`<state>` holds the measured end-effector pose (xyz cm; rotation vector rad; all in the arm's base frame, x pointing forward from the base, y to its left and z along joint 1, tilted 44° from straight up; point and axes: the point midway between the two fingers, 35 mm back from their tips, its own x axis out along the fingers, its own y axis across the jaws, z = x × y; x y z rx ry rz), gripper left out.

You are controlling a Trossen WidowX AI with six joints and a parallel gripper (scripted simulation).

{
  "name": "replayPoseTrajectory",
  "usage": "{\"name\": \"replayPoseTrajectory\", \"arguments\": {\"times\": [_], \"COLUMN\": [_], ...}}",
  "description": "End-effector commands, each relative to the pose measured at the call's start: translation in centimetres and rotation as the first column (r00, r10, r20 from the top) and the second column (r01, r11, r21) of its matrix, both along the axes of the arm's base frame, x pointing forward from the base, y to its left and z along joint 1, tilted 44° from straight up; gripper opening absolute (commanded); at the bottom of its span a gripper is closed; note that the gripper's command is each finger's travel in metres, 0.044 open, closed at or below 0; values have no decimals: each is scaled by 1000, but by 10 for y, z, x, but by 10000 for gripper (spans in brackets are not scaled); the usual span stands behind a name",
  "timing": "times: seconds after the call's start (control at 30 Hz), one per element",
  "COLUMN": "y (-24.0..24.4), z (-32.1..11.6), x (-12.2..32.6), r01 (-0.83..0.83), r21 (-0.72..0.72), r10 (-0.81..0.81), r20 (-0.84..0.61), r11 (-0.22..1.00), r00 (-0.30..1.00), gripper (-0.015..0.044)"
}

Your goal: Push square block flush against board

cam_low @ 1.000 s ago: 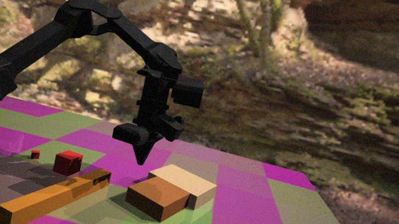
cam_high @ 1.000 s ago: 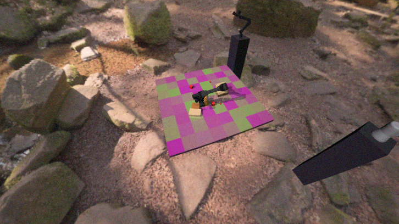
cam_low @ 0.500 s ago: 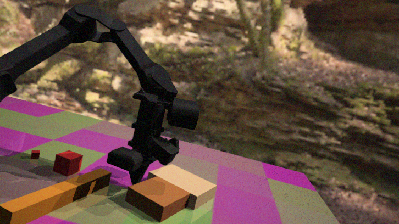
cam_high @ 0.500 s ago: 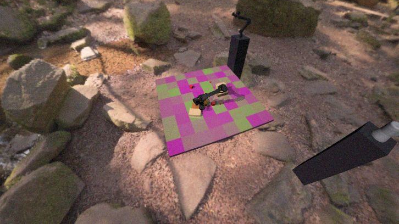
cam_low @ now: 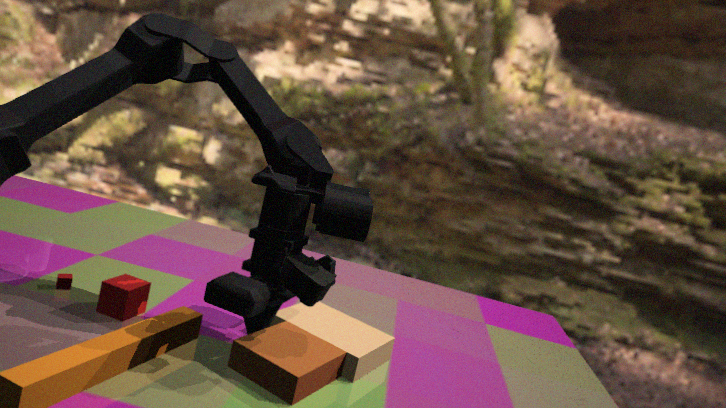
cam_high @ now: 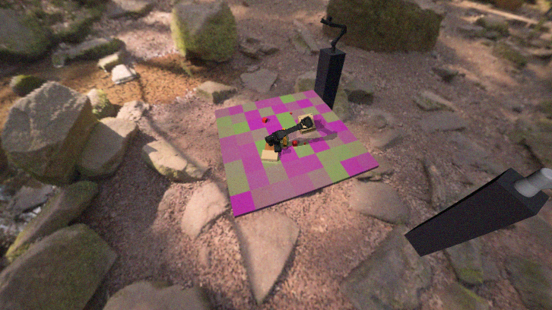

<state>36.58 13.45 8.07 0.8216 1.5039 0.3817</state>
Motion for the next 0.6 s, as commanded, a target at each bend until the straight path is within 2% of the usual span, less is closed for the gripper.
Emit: {"name": "replayPoseTrajectory", "arguments": {"times": [0.0, 0.57], "y": [-2, -6], "z": [0, -2], "x": [6, 22], "r01": [-1, -1], "r21": [-2, -2], "r10": [1, 1], "r20": [8, 8], "r11": [1000, 1000], "r00": [1000, 1000], "gripper": [0, 0]}}
